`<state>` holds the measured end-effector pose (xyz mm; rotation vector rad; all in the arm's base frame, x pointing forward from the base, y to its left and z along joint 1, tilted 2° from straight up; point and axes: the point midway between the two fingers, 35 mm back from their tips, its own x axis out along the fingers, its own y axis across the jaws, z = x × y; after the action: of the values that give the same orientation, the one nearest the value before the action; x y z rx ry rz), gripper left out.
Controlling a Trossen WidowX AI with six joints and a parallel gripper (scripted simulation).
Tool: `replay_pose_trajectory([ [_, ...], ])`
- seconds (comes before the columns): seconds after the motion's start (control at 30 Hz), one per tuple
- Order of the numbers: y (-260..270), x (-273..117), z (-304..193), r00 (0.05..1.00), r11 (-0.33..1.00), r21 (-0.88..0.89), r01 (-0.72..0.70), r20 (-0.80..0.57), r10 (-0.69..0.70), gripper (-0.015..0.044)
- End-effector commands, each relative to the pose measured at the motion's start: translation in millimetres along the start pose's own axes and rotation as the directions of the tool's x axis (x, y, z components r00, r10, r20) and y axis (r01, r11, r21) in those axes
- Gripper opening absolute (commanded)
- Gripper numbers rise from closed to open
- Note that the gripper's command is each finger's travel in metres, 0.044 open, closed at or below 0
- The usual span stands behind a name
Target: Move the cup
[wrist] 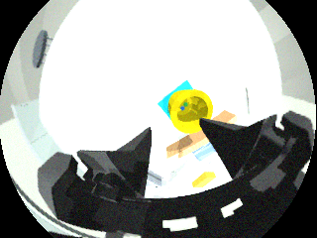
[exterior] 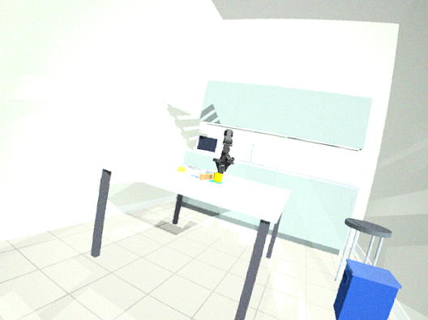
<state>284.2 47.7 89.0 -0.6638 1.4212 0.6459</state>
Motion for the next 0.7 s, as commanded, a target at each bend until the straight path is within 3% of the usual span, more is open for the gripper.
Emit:
replay_pose_trajectory([
  [0.0, 0, -1, 0, 1.0, 1.0, 0.0, -0.001, -0.001, 0.001, 0.0409],
  [0.07, 0, -5, 0, 1.0, 1.0, 0.0, 0.0, -0.001, 0.0, 0.044],
  [0.67, 3, -64, -1, 1.0, 1.0, 0.005, 0.009, 0.002, -0.009, 0.044],
])
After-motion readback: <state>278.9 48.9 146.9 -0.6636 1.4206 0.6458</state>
